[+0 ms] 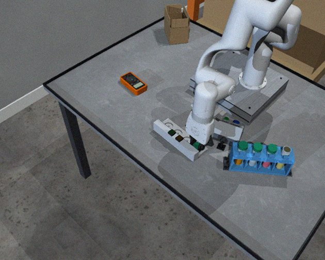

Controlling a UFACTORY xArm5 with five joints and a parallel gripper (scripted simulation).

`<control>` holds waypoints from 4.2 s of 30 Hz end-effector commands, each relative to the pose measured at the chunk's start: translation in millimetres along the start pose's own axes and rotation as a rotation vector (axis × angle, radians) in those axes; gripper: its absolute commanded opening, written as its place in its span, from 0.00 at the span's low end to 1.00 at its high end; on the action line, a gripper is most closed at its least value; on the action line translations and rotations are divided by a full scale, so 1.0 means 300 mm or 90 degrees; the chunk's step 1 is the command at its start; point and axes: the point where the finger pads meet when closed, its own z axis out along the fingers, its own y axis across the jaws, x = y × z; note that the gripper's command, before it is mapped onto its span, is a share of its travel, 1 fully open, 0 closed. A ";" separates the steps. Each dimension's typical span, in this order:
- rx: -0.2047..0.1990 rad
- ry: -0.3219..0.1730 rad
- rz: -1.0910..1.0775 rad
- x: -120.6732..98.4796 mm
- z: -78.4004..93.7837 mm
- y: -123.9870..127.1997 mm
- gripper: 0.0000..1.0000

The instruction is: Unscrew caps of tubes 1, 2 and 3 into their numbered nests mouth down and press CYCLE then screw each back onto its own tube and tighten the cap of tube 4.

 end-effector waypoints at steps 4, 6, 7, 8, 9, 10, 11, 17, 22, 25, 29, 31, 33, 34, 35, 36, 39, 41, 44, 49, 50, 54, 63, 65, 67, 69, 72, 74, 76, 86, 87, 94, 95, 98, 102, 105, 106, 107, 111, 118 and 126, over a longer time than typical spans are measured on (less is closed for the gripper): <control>-0.011 -0.001 0.000 -0.005 0.002 0.001 0.00; -0.011 -0.001 0.000 -0.005 0.002 0.001 0.00; -0.011 -0.001 0.000 -0.005 0.002 0.001 0.00; -0.011 -0.001 0.000 -0.005 0.002 0.001 0.46; -0.011 -0.001 0.000 -0.005 0.002 0.001 0.46; -0.011 -0.001 0.000 -0.005 0.002 0.001 0.46; -0.011 -0.001 0.000 -0.005 0.002 0.001 0.46; -0.011 -0.001 0.000 -0.005 0.002 0.001 0.46; -0.011 -0.001 0.000 -0.005 -0.014 0.000 0.46; -0.011 -0.001 0.000 -0.005 -0.048 0.000 0.46; -0.011 -0.001 0.000 -0.005 -0.114 -0.001 0.46; -0.011 -0.001 0.000 -0.005 -0.148 -0.002 0.46; -0.011 -0.001 0.000 -0.005 -0.181 -0.002 0.46; -0.011 -0.001 0.000 -0.005 -0.198 -0.003 0.46; -0.011 -0.001 0.000 -0.005 -0.215 -0.003 0.46; -0.011 -0.001 0.000 -0.005 -0.231 -0.003 0.46; -0.011 -0.001 0.000 -0.005 -0.265 -0.004 0.46; -0.011 -0.001 0.000 -0.005 -0.281 -0.004 0.46; -0.011 -0.001 0.000 -0.005 -0.332 -0.005 0.46; -0.011 -0.001 0.000 -0.005 -0.415 -0.006 0.46; -0.011 -0.001 0.000 -0.005 -0.432 -0.007 0.46; -0.011 -0.001 0.000 -0.005 -0.458 -0.007 0.46; -0.011 0.000 0.159 0.034 -0.460 0.067 0.46; -0.010 0.001 0.200 0.047 -0.460 0.092 0.46; -0.010 0.001 0.241 0.057 -0.460 0.111 0.46; -0.010 0.002 0.288 0.068 -0.461 0.133 0.46; -0.010 0.002 0.359 0.086 -0.461 0.166 0.46; -0.010 0.002 0.359 0.086 -0.461 0.166 0.46; -0.010 0.003 0.450 0.108 -0.462 0.208 0.46; -0.010 0.005 0.678 0.163 -0.464 0.315 0.46; -0.010 0.005 0.702 0.169 -0.464 0.326 0.46; -0.010 0.007 0.860 0.208 -0.465 0.399 0.46; -0.009 0.007 0.881 0.213 -0.466 0.409 0.46; -0.009 0.008 0.950 0.230 -0.466 0.441 0.46; -0.009 0.009 1.045 0.259 -0.467 0.497 0.46; -0.009 0.009 1.060 0.286 -0.468 0.548 0.46; -0.009 0.009 1.060 0.293 -0.468 0.562 0.46; -0.009 0.009 1.060 0.293 -0.468 0.562 0.46; -0.009 0.010 1.060 0.332 -0.470 0.636 0.46; -0.009 0.010 1.060 0.392 -0.472 0.750 0.46; -0.010 0.010 1.060 0.407 -0.472 0.779 0.46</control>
